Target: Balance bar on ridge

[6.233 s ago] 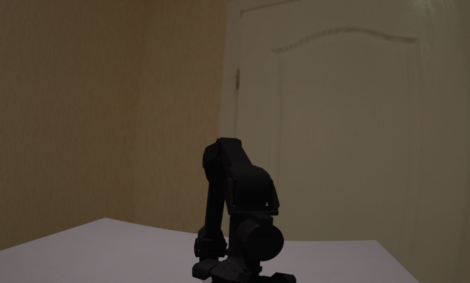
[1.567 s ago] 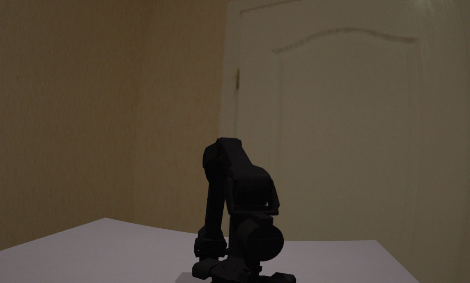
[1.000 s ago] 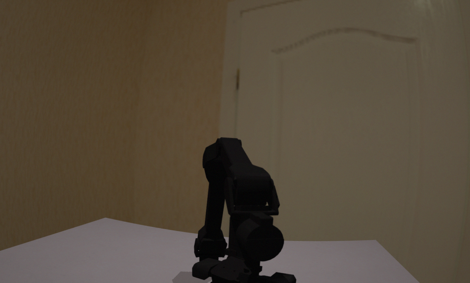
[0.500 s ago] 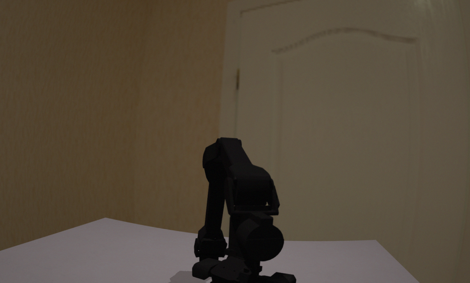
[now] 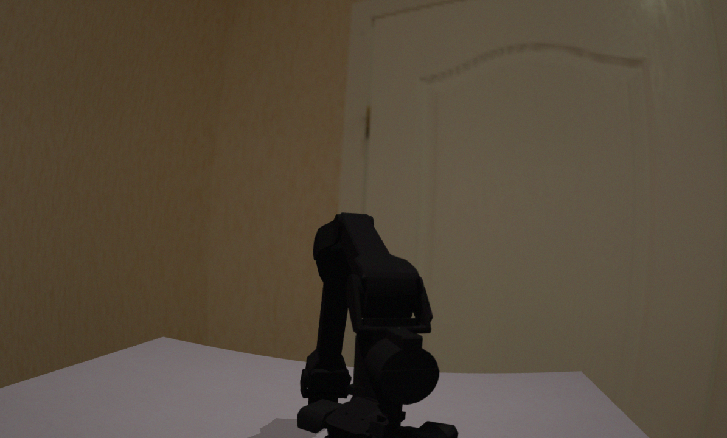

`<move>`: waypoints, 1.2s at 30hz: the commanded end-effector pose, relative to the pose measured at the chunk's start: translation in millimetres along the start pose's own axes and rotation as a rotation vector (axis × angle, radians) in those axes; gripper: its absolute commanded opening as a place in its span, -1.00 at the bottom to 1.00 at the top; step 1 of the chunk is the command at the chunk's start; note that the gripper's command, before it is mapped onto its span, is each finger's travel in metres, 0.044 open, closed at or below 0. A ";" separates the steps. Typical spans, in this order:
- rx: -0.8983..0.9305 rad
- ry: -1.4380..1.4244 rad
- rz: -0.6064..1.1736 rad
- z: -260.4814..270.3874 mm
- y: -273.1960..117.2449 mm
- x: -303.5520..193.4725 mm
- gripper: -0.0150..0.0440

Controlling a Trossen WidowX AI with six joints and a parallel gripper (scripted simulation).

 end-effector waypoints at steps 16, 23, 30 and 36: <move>0.000 0.000 0.000 0.0 -0.2 0.0 0.14; 0.000 0.000 0.000 0.0 -0.2 0.0 0.14; 0.000 0.000 0.000 0.0 -0.2 0.0 0.76; 0.001 0.000 -0.001 0.2 -2.3 0.3 1.00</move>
Point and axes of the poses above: the point midway between the two fingers, 35 mm back from their tips, its own y axis out along the fingers, its own z axis across the jaws, x = y × z, the point moved 9 cm from there along -y, back along the fingers, and after that the axes turned 12 degrees about -y, right-handed, at the moved point
